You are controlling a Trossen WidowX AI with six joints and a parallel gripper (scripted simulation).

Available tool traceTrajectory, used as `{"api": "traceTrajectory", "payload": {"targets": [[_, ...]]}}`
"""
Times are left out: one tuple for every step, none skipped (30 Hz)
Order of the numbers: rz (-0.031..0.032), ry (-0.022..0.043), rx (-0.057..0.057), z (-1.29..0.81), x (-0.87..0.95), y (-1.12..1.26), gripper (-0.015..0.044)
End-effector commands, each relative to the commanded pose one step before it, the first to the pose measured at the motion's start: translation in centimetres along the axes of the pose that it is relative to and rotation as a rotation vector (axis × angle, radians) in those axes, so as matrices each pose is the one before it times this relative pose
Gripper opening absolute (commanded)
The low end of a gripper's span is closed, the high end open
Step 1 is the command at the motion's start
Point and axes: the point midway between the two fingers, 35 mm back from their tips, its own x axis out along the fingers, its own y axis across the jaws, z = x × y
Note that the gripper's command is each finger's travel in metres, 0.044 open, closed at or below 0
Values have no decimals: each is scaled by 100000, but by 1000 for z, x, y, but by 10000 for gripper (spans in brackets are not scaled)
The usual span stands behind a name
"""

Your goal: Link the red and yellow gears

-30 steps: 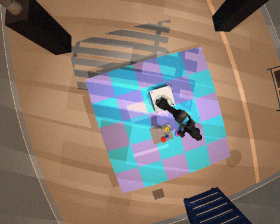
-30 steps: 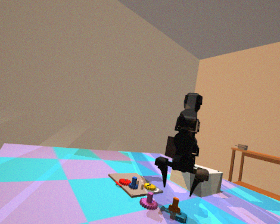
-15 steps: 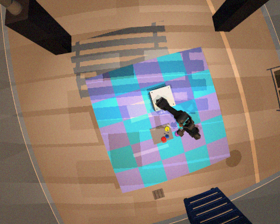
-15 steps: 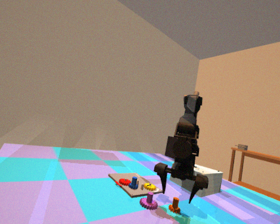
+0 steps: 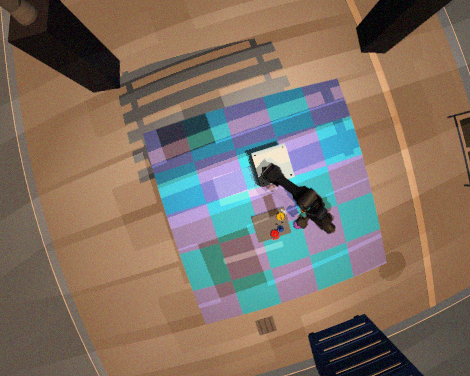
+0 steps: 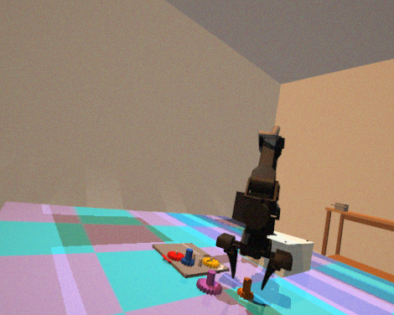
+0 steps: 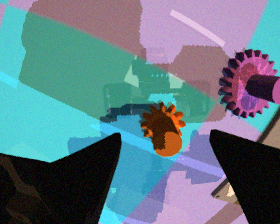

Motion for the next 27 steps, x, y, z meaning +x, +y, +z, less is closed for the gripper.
{"api": "traceTrajectory", "payload": {"targets": [[59,-131,-404,23,56,2,256],[0,0,0,0,0,0,230],[0,0,0,0,0,0,204],[0,0,0,0,0,0,177],[0,0,0,0,0,0,151],[0,0,0,0,0,0,125],[0,0,0,0,0,0,99],[0,0,0,0,0,0,72],[0,0,0,0,0,0,66],[0,0,0,0,0,0,59],[0,0,0,0,0,0,52],[0,0,0,0,0,0,46],[0,0,0,0,0,0,39],[0,0,0,0,0,0,32],[0,0,0,0,0,0,26],[0,0,0,0,0,0,0],[0,-2,0,14,-49,-2,0],[0,-5,0,40,-147,-6,0],[0,-7,0,66,-245,-10,0],[0,-9,0,77,-300,-12,0],[0,-8,0,74,-302,-12,0],[0,-8,0,70,-303,-12,0],[0,-8,0,67,-305,-12,0],[0,-7,0,64,-307,-12,0],[0,-7,0,60,-308,-12,0],[0,-7,0,57,-309,-13,0],[0,-6,0,53,-311,-13,0]]}}
